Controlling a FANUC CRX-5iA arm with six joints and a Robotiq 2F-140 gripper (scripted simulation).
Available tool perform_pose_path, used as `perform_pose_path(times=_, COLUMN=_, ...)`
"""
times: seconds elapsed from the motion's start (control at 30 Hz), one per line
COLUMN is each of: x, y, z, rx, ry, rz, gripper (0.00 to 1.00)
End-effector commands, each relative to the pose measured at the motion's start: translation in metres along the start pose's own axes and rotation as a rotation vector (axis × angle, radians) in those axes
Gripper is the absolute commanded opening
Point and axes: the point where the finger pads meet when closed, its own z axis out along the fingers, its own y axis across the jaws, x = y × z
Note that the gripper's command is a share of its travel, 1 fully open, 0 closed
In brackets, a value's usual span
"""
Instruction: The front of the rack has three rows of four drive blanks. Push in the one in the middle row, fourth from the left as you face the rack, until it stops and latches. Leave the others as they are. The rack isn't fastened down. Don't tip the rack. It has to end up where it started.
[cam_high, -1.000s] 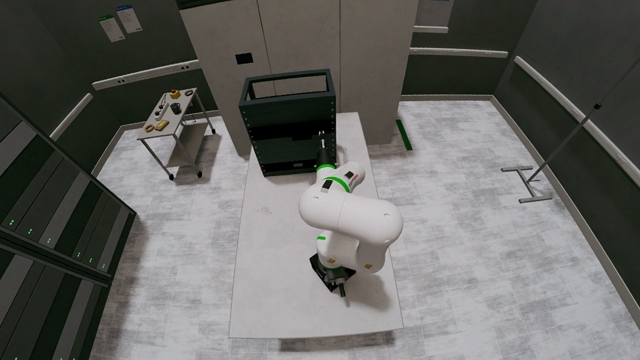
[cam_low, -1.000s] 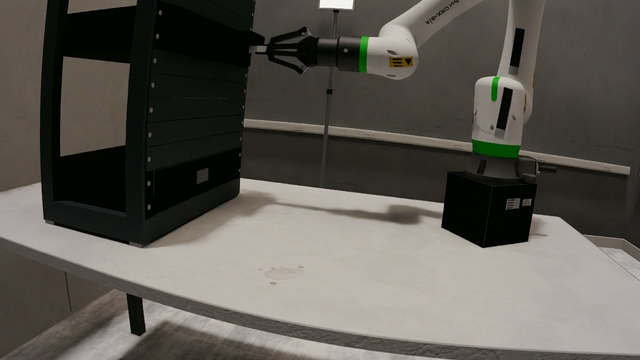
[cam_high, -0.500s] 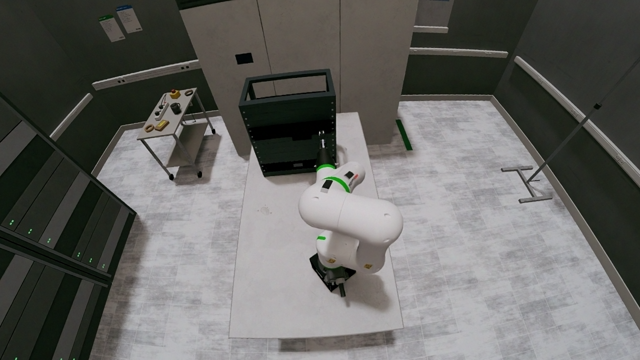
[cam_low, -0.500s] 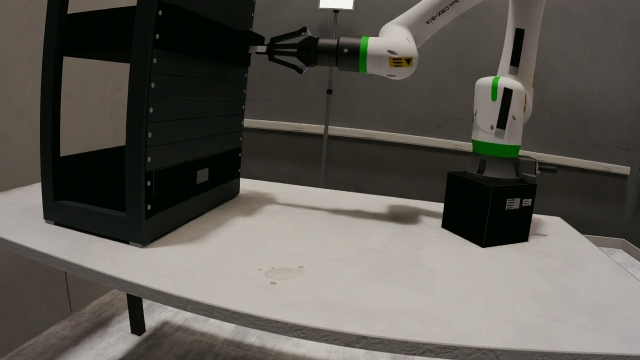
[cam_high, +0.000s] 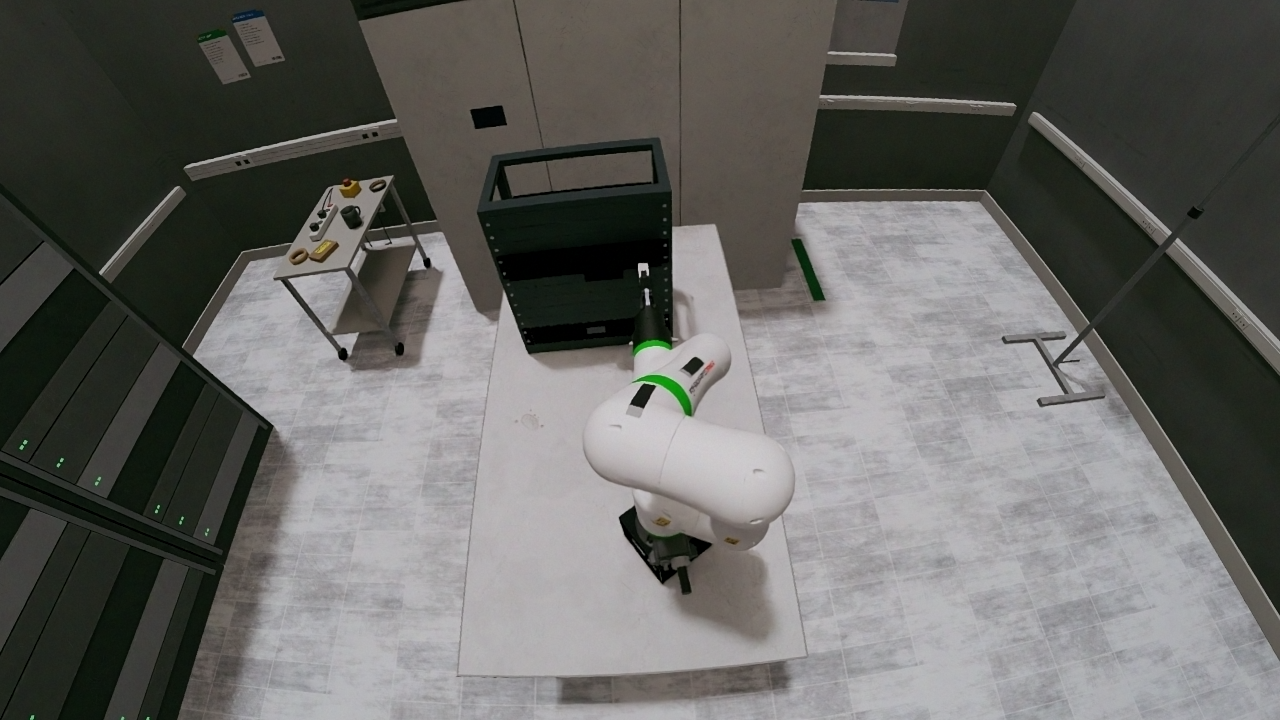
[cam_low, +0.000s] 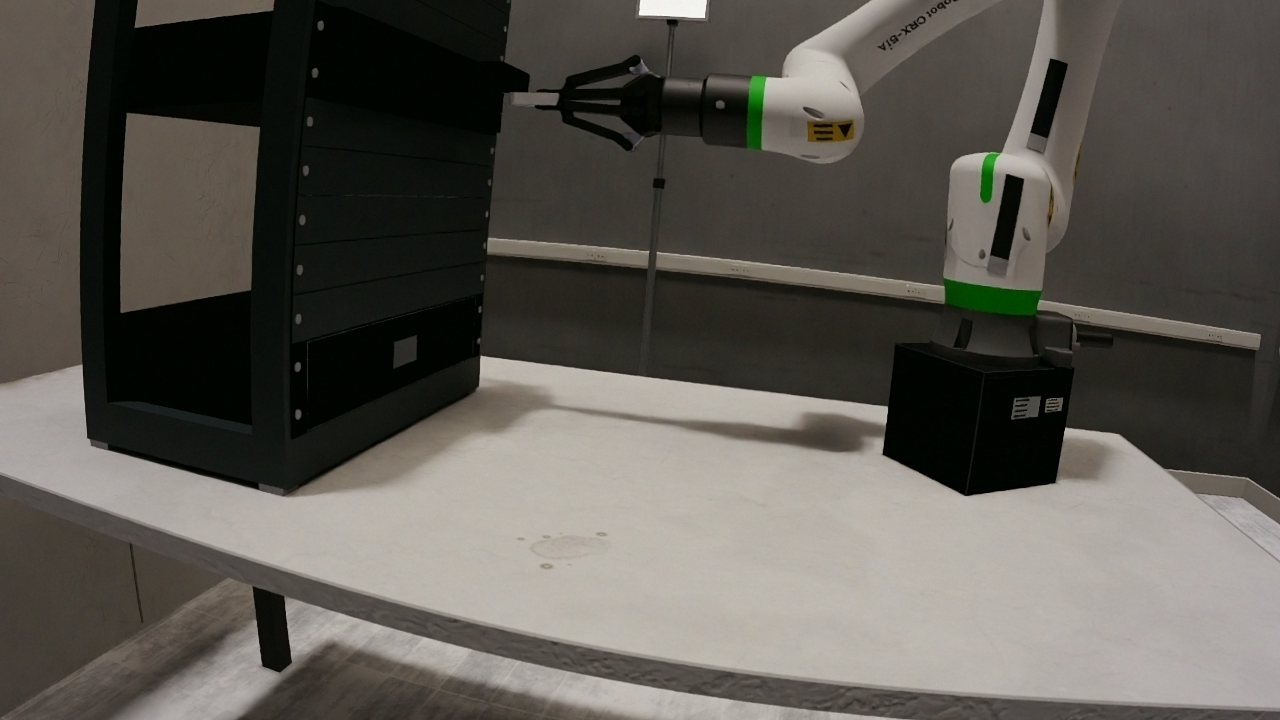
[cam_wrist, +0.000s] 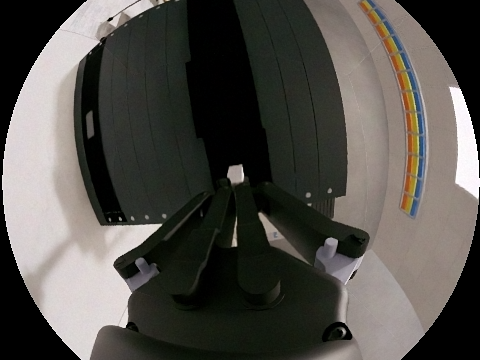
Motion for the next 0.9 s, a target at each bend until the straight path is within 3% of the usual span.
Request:
perform_pose_path(times=0.0, x=0.0, y=0.002, z=-0.03, rx=0.0, ry=0.001, rz=0.0, gripper=0.1)
perform_pose_path(times=0.2, x=0.0, y=0.002, z=-0.047, rx=0.0, ry=0.001, rz=0.0, gripper=0.1)
perform_pose_path(times=0.87, x=0.0, y=0.002, z=-0.048, rx=0.0, ry=0.001, rz=0.0, gripper=0.1)
